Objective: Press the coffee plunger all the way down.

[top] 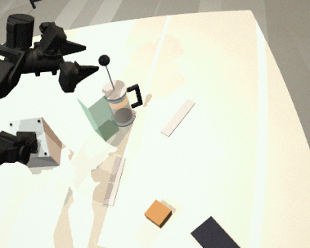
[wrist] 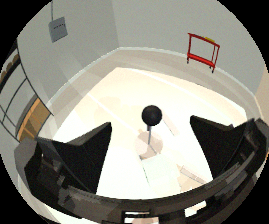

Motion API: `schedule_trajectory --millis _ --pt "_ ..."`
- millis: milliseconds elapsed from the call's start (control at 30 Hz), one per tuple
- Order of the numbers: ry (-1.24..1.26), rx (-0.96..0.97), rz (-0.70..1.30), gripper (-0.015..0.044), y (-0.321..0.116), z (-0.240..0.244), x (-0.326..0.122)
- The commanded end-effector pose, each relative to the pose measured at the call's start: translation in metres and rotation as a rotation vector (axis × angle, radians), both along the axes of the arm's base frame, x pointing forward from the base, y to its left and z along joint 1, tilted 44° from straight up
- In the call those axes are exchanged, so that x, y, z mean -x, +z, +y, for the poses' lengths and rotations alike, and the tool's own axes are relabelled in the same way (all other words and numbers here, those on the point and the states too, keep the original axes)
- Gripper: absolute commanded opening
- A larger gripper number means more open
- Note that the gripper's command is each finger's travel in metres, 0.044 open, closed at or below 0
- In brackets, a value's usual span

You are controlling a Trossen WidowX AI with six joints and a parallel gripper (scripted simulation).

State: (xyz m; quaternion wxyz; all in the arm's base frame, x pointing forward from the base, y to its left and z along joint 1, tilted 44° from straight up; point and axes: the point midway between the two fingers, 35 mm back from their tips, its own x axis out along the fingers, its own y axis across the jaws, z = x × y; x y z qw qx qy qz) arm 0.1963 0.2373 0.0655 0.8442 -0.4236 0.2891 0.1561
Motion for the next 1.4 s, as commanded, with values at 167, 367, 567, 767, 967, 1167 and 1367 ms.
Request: schedule_trajectory --millis 167,367,567,767,967,1167,1367 --pt "-0.011 -0.007 -0.009 0.0440 -0.005 -0.003 -0.007" --pt "-0.011 -0.007 -0.009 0.0440 -0.011 -0.003 -0.015" --pt "-0.011 -0.008 -0.010 0.0440 -0.017 -0.003 -0.023" --pt "-0.010 -0.008 -0.012 0.0440 -0.023 -0.003 -0.030" --pt "-0.010 -0.008 -0.013 0.0361 -0.025 -0.004 -0.032" --pt "-0.010 -0.008 -0.013 0.0204 -0.025 -0.004 -0.032" --pt "-0.010 -0.008 -0.013 0.0125 -0.025 -0.004 -0.032"
